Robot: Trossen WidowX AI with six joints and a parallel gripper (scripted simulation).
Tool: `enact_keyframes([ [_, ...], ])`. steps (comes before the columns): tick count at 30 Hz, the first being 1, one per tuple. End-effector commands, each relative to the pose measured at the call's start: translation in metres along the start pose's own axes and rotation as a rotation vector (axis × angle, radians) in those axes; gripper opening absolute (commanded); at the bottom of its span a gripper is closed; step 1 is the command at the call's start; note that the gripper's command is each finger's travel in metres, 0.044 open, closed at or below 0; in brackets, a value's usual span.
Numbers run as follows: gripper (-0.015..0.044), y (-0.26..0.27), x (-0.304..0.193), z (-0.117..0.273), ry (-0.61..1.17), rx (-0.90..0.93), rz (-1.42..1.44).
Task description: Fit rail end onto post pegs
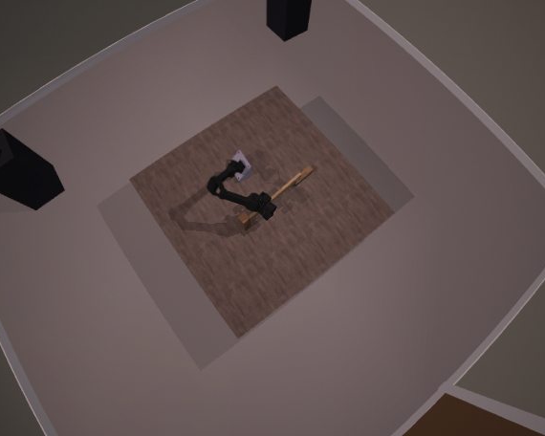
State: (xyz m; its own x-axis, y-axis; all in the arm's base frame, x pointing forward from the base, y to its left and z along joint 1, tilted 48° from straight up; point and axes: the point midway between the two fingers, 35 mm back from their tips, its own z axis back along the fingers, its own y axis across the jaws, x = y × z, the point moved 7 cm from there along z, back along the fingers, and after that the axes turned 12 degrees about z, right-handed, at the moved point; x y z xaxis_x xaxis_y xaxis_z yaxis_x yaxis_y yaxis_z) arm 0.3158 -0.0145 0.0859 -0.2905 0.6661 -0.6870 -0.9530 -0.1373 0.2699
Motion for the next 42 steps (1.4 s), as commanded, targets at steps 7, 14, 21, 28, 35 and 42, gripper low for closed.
enact_keyframes([
  [7,0.0000,0.002,-0.006,0.003,0.002,-0.008,-0.001],
  [14,0.0000,0.002,-0.008,0.003,0.002,-0.008,-0.001],
  [21,0.0000,0.003,-0.010,0.003,0.002,-0.008,-0.001],
  [28,0.0000,0.003,-0.012,0.003,0.002,-0.008,-0.001],
  [35,0.0000,0.004,-0.015,0.003,0.002,-0.008,-0.001],
  [42,0.0079,0.002,-0.012,0.000,0.000,0.000,0.001],
])
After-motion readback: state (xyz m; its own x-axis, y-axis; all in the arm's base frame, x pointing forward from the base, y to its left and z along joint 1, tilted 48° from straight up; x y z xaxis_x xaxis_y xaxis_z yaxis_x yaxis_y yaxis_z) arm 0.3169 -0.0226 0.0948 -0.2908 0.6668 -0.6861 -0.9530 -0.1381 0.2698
